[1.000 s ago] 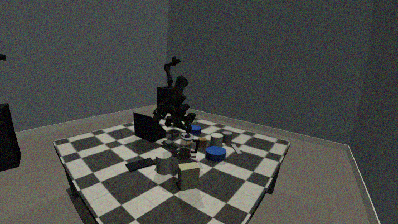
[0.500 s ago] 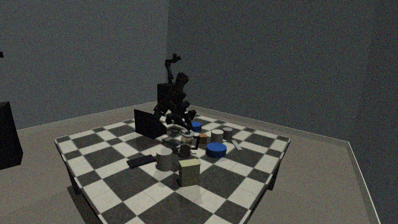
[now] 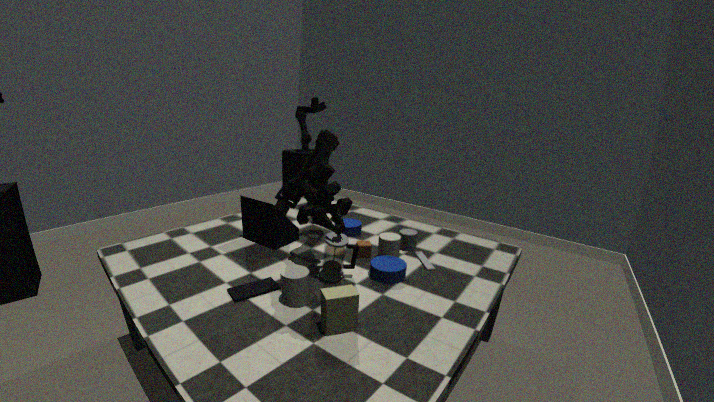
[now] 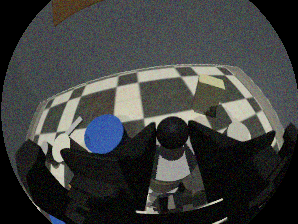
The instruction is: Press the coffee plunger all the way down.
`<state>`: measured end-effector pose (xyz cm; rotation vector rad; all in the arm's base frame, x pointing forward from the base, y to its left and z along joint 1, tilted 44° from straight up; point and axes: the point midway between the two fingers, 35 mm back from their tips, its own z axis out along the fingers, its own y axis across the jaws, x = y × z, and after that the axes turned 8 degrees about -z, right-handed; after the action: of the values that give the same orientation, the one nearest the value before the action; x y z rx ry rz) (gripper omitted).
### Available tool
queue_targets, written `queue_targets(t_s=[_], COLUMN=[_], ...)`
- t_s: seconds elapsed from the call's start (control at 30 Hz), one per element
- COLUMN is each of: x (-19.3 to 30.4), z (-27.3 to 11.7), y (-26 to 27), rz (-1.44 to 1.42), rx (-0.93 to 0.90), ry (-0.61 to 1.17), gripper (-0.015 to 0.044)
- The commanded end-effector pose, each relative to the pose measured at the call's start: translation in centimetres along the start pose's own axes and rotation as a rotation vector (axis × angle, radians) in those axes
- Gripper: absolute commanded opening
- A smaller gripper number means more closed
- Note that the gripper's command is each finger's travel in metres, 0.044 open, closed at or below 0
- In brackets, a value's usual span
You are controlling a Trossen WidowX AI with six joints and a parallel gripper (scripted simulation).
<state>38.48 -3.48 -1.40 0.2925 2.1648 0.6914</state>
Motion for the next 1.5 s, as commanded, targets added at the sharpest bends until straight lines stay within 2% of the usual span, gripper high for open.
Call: queue_targets(t_s=[0.0,1.3,1.47], x=[0.69,0.03,0.03], z=[0.31,0.34,0.34], y=[0.11,-0.06,-0.06], rz=[0.011,0.004,0.004], rx=[-0.006,-0.003,-0.003], ry=[0.024,0.008,0.008], gripper=[0.0125,0.0125,0.0256])
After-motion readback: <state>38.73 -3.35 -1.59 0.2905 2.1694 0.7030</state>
